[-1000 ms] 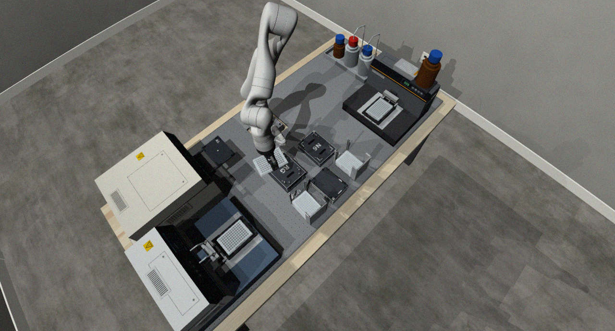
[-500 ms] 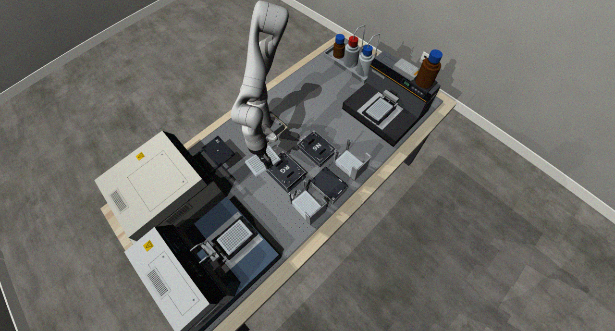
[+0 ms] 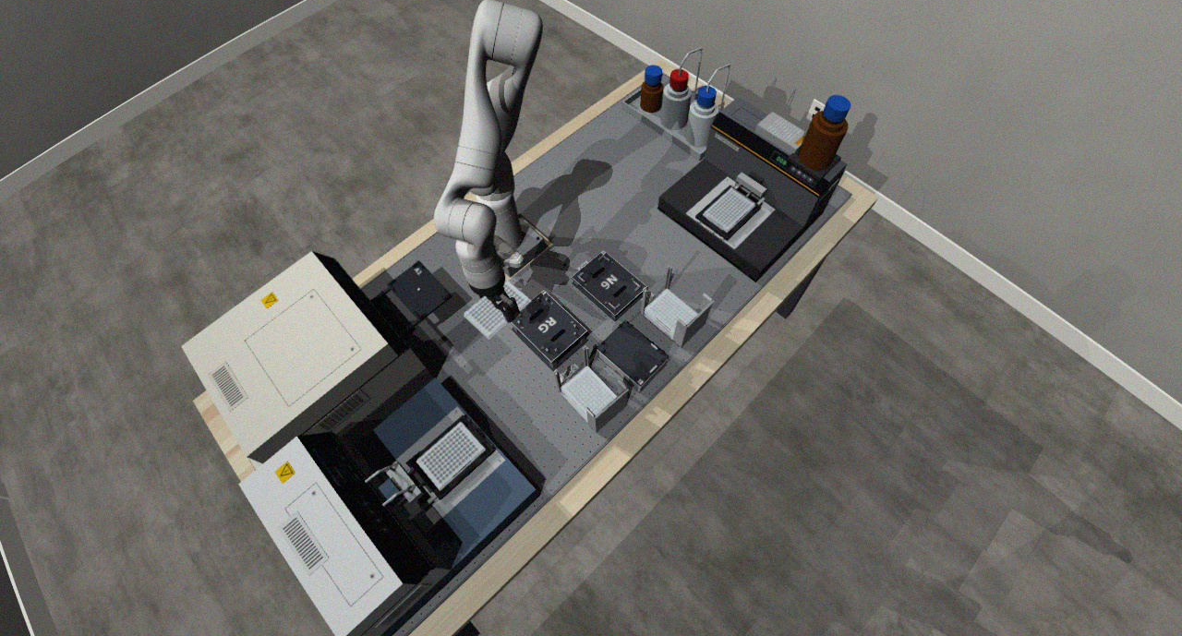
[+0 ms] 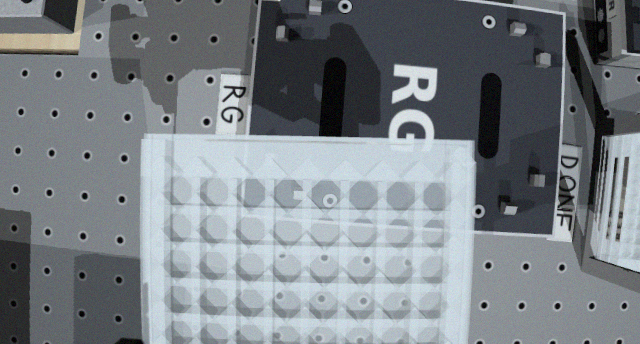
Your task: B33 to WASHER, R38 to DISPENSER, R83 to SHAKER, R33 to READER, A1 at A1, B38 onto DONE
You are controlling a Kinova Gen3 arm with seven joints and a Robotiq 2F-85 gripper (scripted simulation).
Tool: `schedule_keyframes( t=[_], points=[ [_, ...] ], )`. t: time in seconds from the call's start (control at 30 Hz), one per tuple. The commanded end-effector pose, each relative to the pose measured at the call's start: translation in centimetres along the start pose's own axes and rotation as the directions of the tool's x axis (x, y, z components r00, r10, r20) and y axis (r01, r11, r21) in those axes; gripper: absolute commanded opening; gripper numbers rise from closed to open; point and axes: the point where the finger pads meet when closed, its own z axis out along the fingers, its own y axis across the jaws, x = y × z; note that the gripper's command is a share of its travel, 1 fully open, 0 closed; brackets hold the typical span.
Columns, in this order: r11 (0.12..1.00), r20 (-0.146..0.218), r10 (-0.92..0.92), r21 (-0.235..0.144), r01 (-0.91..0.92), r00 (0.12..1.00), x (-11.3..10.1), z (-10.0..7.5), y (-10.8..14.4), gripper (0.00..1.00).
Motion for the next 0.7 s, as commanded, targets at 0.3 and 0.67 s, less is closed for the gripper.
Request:
schedule_keyframes(
  t=[0.3, 0.67],
  points=[
    [0.989, -0.001, -0.150, -0.002, 0.150, 0.989, -2.0, 0.0, -2.9, 0.94],
    [0.967, 0.000, -0.253, -0.002, 0.253, 0.967, -2.8, 0.0, -3.9, 0.94]
  ],
)
